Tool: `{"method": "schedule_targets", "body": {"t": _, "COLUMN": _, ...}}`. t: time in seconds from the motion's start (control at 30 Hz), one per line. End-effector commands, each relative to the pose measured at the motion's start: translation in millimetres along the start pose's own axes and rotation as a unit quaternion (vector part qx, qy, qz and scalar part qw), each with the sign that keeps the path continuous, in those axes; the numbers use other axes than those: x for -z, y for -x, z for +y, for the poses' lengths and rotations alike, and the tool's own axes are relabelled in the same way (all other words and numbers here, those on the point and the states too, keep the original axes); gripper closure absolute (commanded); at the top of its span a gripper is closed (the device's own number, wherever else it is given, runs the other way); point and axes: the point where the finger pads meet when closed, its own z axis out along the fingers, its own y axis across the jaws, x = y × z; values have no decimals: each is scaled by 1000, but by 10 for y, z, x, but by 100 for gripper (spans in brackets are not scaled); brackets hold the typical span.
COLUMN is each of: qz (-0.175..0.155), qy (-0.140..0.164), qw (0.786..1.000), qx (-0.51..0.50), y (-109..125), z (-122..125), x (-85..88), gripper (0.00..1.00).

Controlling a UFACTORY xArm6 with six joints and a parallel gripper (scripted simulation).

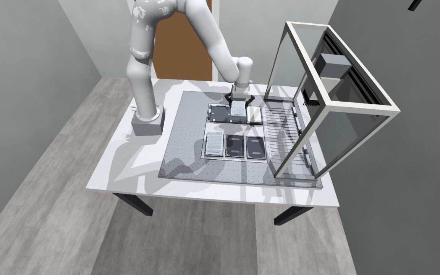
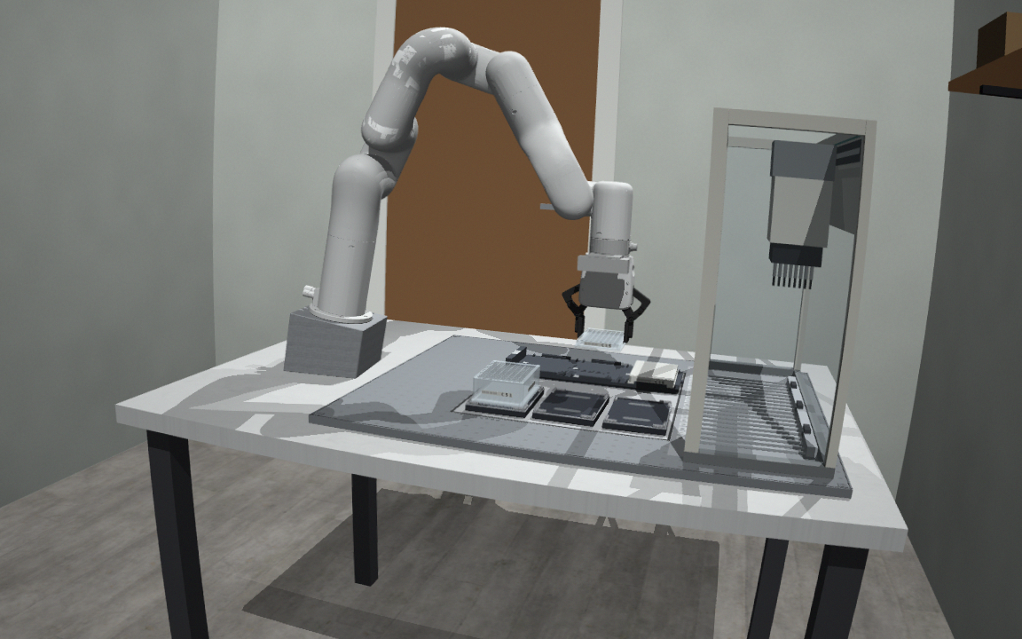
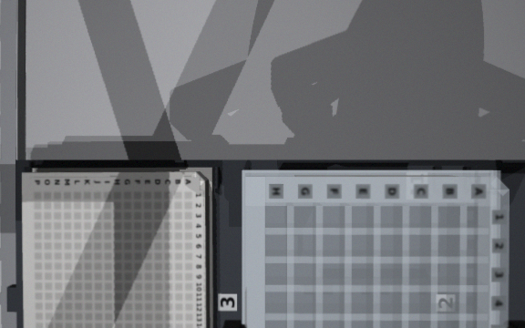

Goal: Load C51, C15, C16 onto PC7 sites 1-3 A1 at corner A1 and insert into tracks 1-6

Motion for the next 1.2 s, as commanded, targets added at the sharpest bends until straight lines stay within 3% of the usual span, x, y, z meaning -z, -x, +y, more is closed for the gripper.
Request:
{"method": "schedule_targets", "body": {"t": 0.0, "qz": 0, "qy": -2, "qw": 1000, "qx": 0, "y": 4, "z": -16, "x": -57, "gripper": 100}}
{"method": "schedule_targets", "body": {"t": 0.73, "qz": 0, "qy": -2, "qw": 1000, "qx": 0, "y": 4, "z": -16, "x": -391, "gripper": 100}}
{"method": "schedule_targets", "body": {"t": 1.17, "qz": 0, "qy": -2, "qw": 1000, "qx": 0, "y": 4, "z": -16, "x": -396, "gripper": 100}}
